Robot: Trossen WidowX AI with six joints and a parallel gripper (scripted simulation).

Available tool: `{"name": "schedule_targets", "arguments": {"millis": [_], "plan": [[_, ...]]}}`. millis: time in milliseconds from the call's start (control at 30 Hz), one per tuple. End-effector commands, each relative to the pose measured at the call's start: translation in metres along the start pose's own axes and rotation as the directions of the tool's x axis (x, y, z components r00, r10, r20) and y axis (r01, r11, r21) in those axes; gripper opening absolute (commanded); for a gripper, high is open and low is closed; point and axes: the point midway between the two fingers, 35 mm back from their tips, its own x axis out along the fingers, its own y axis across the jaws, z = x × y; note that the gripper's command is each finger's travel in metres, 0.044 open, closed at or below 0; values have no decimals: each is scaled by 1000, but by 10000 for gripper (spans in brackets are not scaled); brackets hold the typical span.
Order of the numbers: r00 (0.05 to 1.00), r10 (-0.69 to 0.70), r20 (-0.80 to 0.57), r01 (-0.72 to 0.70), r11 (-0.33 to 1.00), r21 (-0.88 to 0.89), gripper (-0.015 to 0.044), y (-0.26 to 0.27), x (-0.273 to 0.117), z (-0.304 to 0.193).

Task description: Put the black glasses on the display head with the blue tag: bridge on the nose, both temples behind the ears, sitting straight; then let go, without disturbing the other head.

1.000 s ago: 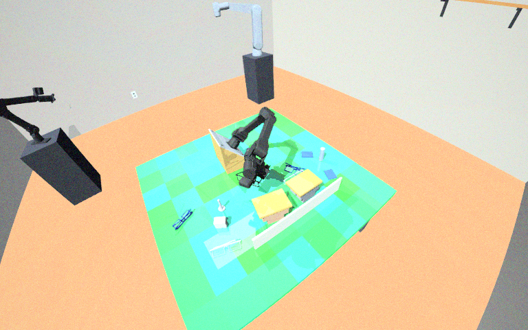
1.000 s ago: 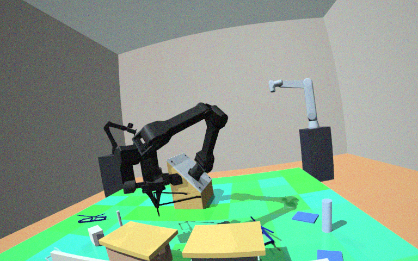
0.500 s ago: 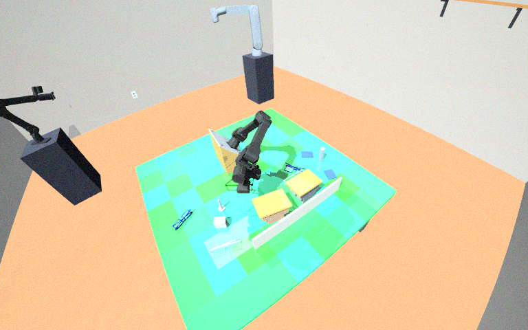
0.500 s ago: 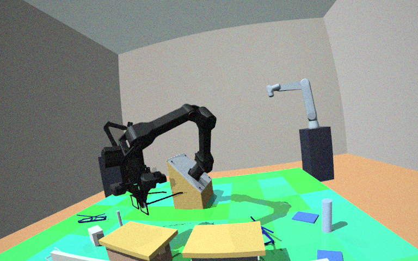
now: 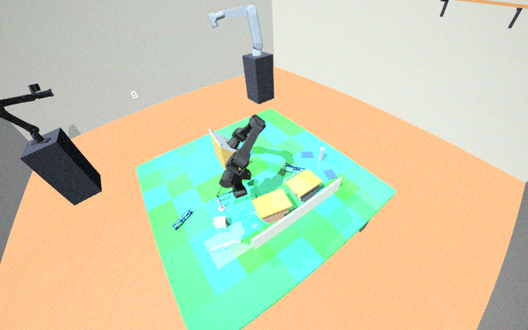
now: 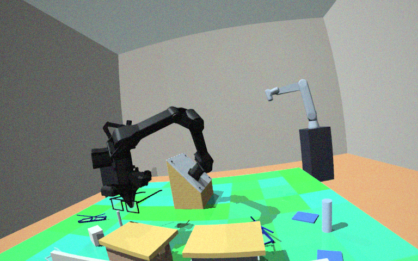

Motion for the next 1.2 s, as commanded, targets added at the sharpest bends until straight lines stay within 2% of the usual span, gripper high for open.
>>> {"name": "schedule_targets", "arguments": {"millis": [0,267,500,833,1167], "plan": [[1000,0,-2,0,992,-128,0,0,0,-16],[1000,1,0,0,943,-332,0,1,2,-41],[1000,0,0,0,942,-336,0,0,9,-42],[1000,1,3,1,942,-337,0,1,62,-41],[1000,1,4,1,942,-337,0,-1,63,-37]]}}
